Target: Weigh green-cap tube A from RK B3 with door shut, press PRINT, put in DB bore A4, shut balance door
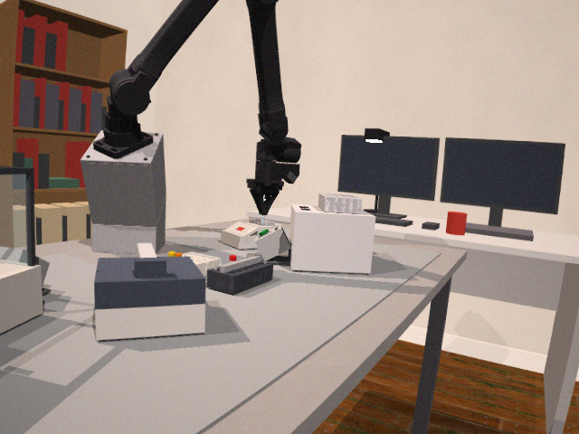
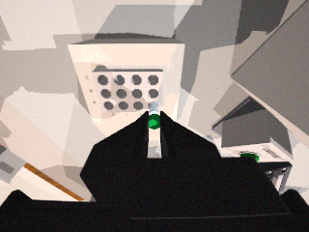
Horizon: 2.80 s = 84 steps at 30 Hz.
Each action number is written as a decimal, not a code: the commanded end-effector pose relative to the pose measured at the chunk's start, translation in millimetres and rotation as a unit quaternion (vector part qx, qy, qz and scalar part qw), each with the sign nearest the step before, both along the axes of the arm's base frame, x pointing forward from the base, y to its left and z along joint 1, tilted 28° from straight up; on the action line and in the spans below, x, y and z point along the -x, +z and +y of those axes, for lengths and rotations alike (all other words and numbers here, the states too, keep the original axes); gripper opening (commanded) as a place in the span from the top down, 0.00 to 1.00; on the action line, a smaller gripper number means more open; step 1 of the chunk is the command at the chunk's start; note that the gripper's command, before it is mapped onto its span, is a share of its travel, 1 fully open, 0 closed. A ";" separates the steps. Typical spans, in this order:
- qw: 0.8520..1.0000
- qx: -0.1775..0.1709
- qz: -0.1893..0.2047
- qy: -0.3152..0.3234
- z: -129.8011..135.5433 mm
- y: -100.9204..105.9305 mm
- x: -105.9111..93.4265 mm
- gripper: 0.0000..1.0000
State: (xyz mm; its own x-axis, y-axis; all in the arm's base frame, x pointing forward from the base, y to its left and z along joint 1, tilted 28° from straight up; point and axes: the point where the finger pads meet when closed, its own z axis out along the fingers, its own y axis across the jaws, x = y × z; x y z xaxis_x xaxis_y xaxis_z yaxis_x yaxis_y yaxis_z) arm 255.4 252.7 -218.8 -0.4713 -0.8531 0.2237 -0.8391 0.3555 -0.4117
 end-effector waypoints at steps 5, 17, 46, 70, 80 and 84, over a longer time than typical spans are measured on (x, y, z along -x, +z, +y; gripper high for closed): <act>1.000 0.000 -0.005 -0.004 0.1 -8.0 -13.1 0.91; 1.000 0.000 -0.005 -0.004 -2.1 -13.4 -13.8 0.91; 1.000 0.005 -0.002 -0.005 -5.1 -16.7 -12.1 0.91; 1.000 0.004 -0.004 -0.009 -4.1 -17.0 -11.8 0.91; 1.000 0.004 -0.004 -0.010 -4.1 -17.1 -11.4 0.91; 1.000 0.004 -0.004 -0.011 -3.4 -17.2 -11.6 0.91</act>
